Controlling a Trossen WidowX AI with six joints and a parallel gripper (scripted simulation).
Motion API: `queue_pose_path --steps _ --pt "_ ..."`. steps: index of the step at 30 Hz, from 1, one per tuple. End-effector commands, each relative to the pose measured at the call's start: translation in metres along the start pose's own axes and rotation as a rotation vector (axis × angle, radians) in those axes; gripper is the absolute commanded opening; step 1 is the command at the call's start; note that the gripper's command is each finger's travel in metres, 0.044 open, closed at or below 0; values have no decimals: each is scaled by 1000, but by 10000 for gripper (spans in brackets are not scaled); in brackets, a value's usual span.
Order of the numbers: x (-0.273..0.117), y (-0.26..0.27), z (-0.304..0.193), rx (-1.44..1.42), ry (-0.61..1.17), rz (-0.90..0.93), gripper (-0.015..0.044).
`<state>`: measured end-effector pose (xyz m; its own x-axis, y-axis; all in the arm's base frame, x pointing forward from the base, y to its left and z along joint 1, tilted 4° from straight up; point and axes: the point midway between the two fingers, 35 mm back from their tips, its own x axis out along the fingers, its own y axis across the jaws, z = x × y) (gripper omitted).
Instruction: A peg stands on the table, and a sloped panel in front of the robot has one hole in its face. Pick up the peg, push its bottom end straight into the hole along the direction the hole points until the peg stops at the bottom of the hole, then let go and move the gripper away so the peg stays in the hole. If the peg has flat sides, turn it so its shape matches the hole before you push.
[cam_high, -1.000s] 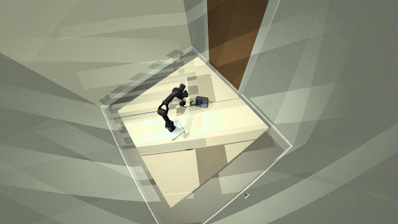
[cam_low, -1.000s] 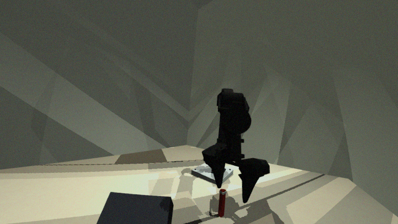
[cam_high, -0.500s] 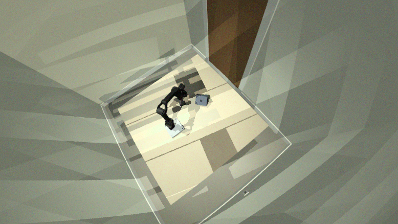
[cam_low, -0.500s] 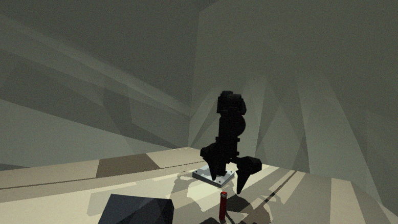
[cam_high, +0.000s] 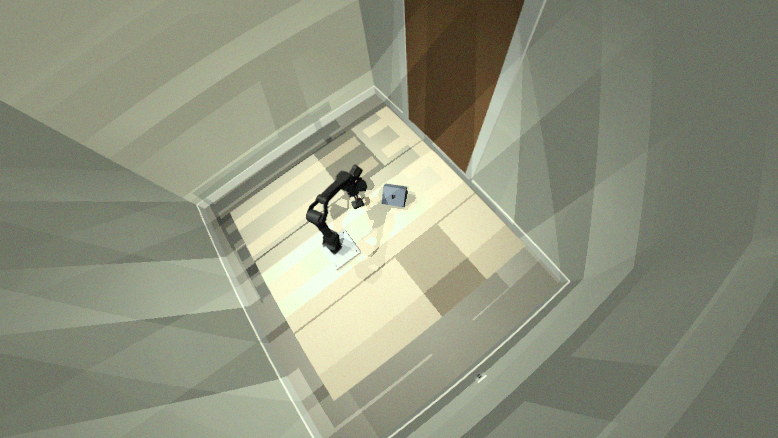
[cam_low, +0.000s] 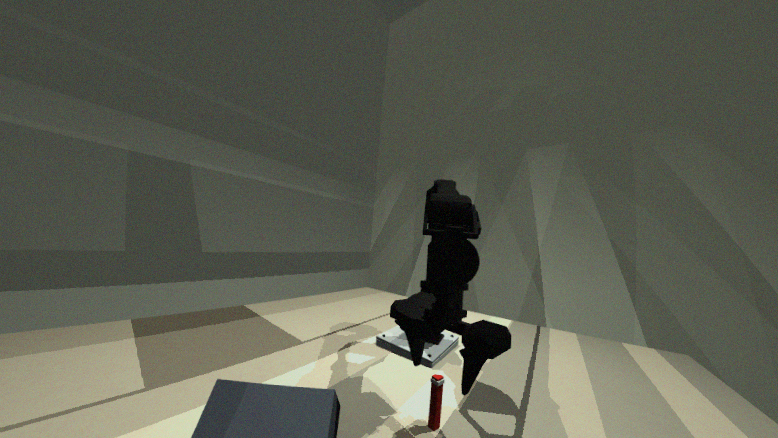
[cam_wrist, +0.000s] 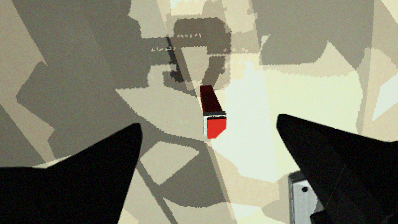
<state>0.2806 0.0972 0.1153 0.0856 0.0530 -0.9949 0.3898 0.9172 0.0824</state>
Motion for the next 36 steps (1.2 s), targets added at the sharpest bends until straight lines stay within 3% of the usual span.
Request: queue_pose_path --steps 1,26,36 --pt "9 -2 0 -5 4 -11 440" --pt "42 -3 -2 -5 4 -11 440" --pt "39 -2 -2 -2 3 -3 177"
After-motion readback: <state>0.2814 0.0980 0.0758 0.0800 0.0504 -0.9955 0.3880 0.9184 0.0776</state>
